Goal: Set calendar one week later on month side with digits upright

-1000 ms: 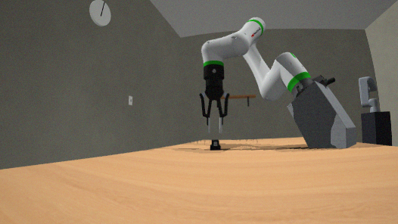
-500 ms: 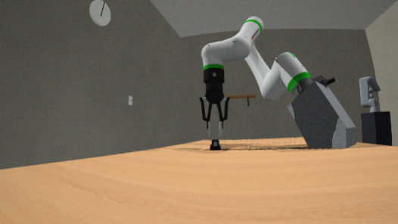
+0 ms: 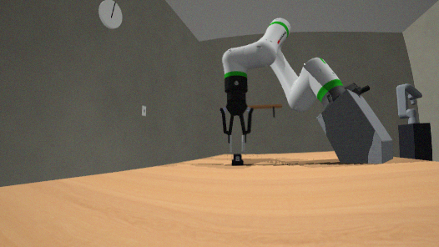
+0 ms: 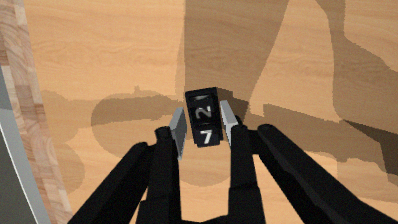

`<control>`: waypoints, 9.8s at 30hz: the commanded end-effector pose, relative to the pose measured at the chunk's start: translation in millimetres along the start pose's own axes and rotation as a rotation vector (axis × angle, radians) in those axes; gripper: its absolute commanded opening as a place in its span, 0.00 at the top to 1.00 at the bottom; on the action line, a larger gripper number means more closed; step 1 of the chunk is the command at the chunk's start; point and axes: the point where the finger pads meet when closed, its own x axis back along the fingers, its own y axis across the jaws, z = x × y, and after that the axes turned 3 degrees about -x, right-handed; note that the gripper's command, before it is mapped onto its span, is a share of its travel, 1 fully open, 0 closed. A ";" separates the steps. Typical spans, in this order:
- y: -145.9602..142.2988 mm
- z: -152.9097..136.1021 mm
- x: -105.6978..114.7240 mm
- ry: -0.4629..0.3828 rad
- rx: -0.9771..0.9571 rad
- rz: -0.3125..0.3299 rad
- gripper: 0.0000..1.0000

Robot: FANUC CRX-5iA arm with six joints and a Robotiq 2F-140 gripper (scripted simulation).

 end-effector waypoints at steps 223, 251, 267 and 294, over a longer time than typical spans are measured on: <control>-4.9 90.3 -28.9 0.000 0.000 0.000 0.84; -4.9 90.3 -33.7 0.000 0.000 0.000 0.84; -4.9 90.3 -33.8 0.000 0.000 0.000 0.84; -4.9 90.3 -37.6 0.000 0.000 0.000 0.84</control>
